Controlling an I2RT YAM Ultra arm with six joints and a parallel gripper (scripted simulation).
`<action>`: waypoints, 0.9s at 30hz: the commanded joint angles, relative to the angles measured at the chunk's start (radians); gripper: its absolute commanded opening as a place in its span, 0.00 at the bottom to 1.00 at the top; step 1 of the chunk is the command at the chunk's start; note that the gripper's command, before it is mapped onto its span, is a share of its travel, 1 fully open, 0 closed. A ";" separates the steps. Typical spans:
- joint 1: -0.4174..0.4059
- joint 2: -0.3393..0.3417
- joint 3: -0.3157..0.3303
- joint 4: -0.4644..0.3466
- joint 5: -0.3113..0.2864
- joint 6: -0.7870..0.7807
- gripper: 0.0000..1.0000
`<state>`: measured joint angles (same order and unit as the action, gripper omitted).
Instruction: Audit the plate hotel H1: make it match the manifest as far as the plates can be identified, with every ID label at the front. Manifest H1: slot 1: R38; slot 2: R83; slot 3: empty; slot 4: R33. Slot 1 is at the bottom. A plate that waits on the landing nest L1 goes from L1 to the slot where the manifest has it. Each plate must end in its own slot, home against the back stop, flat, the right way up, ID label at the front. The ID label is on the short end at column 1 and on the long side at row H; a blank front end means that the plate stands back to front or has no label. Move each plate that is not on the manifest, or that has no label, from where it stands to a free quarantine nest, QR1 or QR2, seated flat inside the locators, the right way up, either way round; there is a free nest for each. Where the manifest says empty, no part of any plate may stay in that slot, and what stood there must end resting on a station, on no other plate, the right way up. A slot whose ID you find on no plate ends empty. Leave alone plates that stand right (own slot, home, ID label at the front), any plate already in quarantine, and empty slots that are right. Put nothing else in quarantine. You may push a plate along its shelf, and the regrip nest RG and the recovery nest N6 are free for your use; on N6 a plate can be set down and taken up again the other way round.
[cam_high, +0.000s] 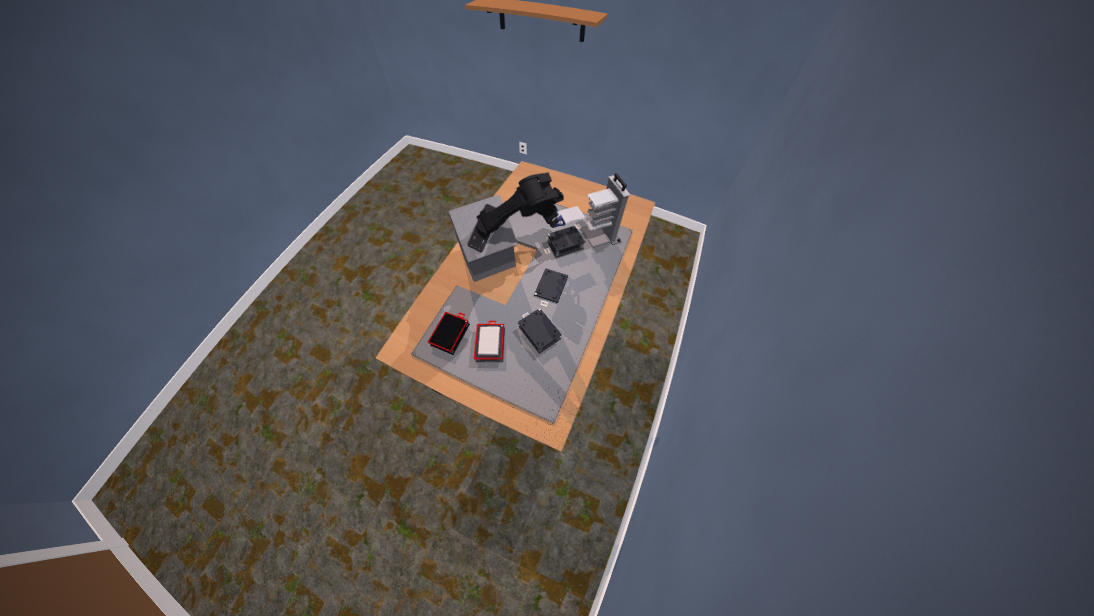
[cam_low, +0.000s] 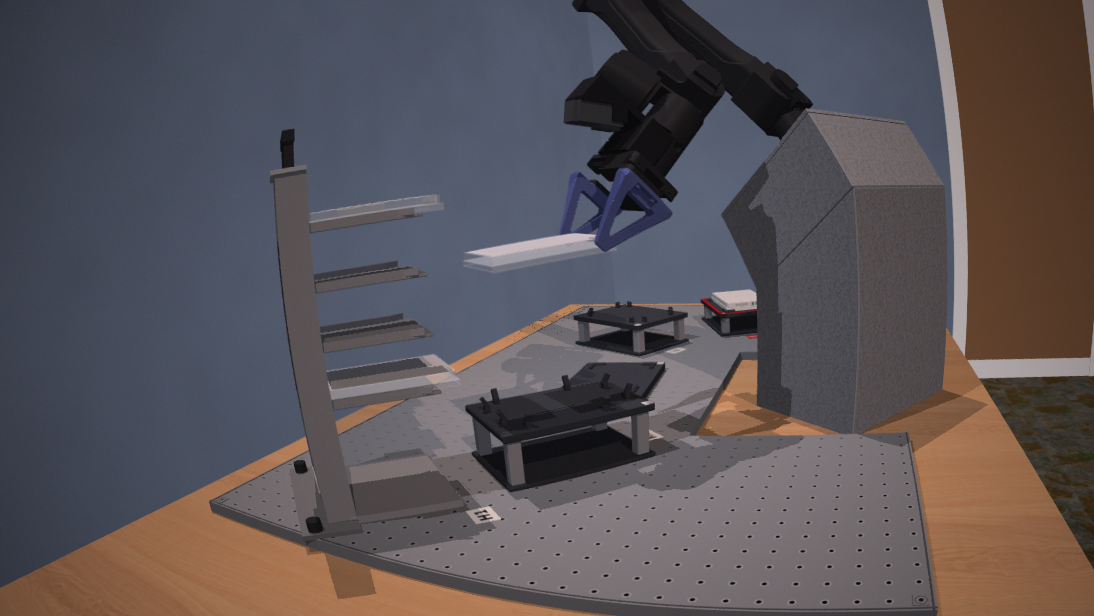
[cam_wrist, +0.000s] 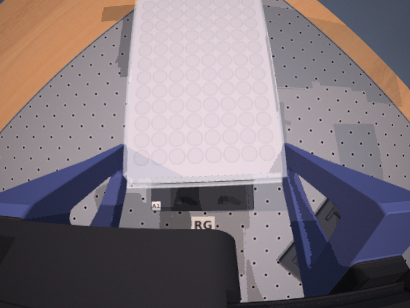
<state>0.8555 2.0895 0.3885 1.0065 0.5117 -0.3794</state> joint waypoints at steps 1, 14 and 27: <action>-0.012 0.035 0.021 0.038 -0.017 -0.012 0.85; -0.043 0.104 0.028 0.114 -0.041 -0.035 0.85; -0.079 0.184 0.038 0.193 -0.069 -0.060 0.85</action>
<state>0.7841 2.2509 0.4042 1.1595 0.4667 -0.4259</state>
